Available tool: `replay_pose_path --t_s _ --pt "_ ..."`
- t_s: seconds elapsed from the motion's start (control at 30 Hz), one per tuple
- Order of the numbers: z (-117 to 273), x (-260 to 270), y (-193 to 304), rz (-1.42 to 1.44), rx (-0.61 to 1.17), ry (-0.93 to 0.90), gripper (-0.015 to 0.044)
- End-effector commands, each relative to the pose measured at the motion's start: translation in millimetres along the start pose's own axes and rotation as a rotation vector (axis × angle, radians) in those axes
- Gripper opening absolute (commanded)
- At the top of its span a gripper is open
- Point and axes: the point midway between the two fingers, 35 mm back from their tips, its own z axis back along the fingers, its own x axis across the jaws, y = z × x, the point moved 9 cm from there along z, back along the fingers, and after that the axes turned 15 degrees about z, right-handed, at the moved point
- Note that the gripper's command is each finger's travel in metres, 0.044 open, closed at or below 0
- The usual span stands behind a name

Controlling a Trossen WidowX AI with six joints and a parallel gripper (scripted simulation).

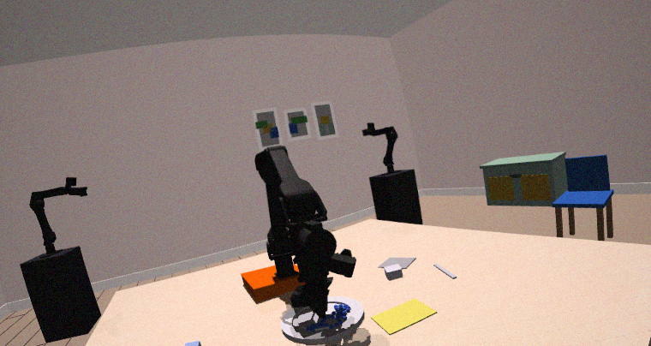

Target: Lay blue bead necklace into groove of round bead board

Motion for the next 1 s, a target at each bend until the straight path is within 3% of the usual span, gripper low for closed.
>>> replay_pose_path --t_s 0.0,0.97 --pt "0.0 0.0 0.0 0.0 0.0 0.0 0.012" --pt "-33.0 0.9 0.6 -0.008 0.005 -0.014 0.012"
